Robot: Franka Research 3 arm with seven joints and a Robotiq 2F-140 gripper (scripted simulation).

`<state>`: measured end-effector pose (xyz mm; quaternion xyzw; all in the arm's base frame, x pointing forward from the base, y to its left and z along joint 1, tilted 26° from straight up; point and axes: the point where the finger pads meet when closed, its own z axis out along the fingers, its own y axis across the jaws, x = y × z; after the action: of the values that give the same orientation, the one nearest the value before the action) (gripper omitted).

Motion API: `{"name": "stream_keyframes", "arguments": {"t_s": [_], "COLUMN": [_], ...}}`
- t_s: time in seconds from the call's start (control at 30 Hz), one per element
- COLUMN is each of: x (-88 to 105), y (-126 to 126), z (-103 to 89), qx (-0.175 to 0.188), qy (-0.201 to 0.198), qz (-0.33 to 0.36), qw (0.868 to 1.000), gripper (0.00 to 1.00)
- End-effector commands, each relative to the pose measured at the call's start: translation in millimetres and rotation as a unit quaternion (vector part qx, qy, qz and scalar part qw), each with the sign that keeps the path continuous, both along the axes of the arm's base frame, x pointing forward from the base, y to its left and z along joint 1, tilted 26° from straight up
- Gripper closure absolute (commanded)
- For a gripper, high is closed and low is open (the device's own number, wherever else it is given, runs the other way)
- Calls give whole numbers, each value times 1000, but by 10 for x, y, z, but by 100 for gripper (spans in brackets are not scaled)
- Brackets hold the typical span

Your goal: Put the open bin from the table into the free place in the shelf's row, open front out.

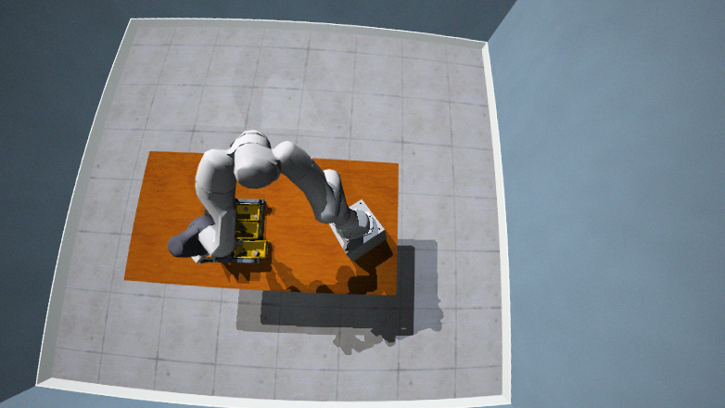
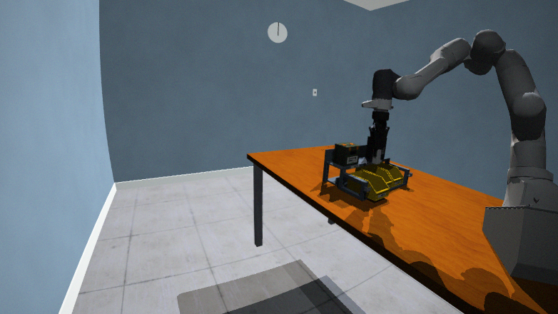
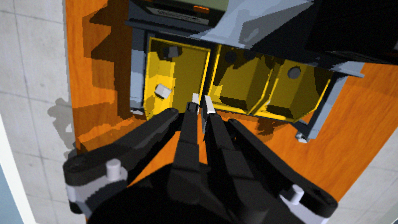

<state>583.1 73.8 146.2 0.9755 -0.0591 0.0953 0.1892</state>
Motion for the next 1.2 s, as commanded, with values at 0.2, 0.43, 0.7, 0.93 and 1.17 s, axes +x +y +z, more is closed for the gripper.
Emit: {"name": "stream_keyframes", "arguments": {"t_s": [0.2, 0.43, 0.7, 0.93, 1.17], "x": [-34, -40, -45, -45, -45], "y": [44, 57, 66, 67, 67], "z": [102, 132, 153, 155, 155], "qx": [-1, -1, -1, -1, -1], "qy": [4, 4, 4, 4, 4], "qz": [3, 3, 3, 3, 3], "qw": [1000, 1000, 1000, 1000, 1000], "gripper": [94, 94, 94, 94, 100]}}
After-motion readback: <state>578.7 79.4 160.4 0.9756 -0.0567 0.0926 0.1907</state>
